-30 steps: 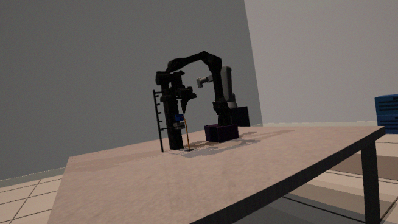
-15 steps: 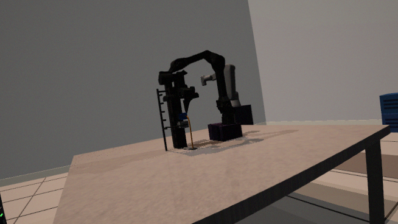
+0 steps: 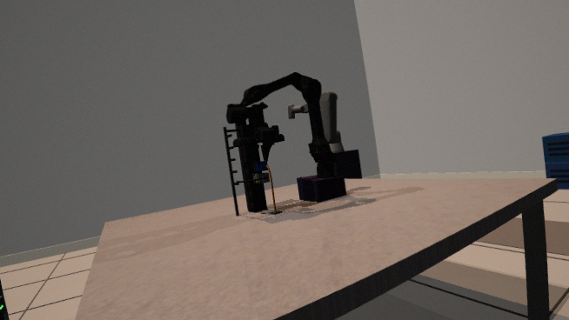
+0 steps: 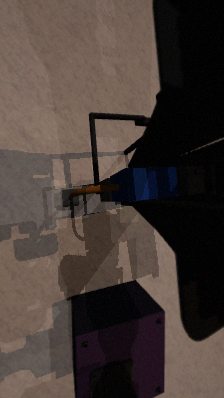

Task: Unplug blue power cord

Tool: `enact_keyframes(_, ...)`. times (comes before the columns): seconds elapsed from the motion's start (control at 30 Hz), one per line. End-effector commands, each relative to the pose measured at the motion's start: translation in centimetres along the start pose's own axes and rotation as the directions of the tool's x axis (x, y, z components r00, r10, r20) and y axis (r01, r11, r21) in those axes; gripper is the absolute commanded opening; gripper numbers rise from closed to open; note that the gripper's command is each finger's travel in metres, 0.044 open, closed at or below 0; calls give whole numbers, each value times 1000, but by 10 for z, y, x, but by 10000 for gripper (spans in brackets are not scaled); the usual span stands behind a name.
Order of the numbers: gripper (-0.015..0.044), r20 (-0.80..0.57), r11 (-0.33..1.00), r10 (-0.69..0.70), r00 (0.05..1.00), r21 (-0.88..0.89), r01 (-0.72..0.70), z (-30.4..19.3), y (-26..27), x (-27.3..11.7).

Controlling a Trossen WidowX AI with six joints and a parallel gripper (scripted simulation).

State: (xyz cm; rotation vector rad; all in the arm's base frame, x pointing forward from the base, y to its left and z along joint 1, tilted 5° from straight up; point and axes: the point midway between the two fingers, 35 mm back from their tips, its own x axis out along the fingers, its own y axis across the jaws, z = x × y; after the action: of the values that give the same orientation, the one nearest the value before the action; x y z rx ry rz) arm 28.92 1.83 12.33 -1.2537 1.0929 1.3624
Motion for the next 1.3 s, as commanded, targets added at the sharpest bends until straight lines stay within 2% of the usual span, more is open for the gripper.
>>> enact_keyframes(0.0, 22, 0, 1000, -2, 1000, 2, 2, 0, 0, 0)
enact_keyframes(0.13, 0, 0, 1000, -2, 1000, 2, 2, 0, -1, 0)
enact_keyframes(1.27, 0, 2, 1000, -1, 1000, -2, 1, 53, -1, -1)
